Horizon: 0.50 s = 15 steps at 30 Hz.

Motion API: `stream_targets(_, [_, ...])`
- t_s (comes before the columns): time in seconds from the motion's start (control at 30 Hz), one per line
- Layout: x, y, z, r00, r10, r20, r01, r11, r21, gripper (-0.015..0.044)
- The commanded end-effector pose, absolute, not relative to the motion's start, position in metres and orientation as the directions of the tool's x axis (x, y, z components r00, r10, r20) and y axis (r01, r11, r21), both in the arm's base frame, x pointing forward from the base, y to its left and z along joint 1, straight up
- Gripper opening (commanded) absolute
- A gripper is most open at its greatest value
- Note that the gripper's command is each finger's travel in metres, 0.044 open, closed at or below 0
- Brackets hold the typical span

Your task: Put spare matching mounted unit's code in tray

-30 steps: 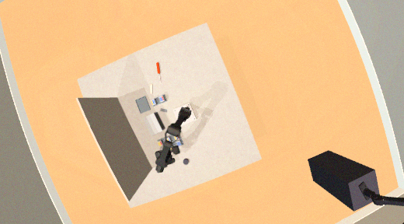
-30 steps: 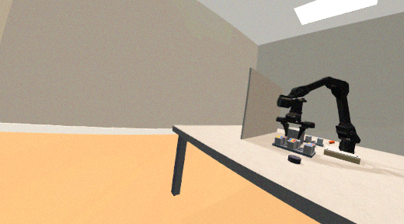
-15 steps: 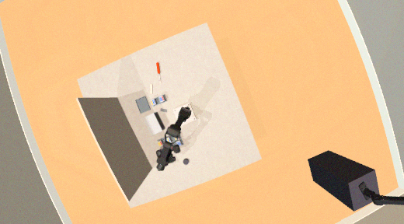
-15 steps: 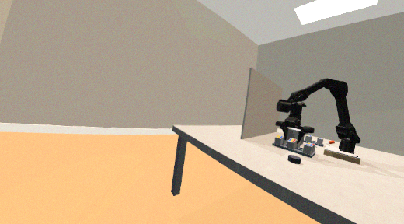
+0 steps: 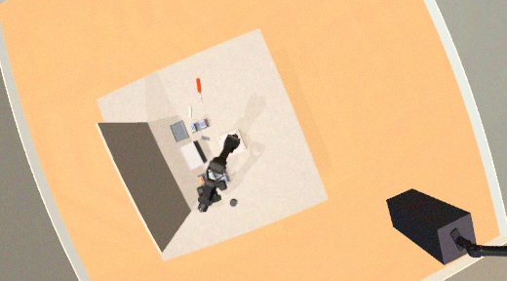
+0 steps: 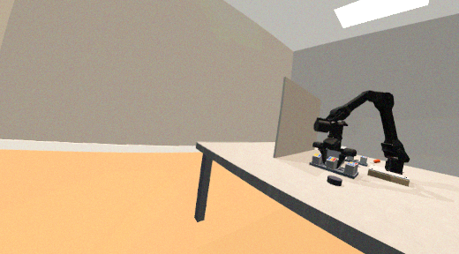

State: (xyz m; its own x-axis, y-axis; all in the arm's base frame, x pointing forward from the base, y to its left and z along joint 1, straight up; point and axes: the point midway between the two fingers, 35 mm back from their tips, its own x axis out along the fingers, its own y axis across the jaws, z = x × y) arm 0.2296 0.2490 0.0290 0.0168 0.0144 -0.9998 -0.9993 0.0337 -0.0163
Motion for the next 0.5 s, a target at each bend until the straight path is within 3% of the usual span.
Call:
stream_targets(0.0, [0.2282, 0.2485, 0.0240, 0.012, 0.015, -1.000, -1.000, 0.028, -0.012, 0.0300])
stream_targets(0.23, [0.2282, 0.2485, 0.0240, 0.012, 0.015, -1.000, -1.000, 0.028, -0.012, 0.0300])
stream_targets(0.4, [0.2288, 0.2482, 0.0250, 0.015, 0.013, -1.000, -0.999, 0.034, -0.015, 0.0169])
stream_targets(0.47, [0.2288, 0.2482, 0.0250, 0.015, 0.013, -1.000, -0.999, 0.034, -0.015, 0.0155])
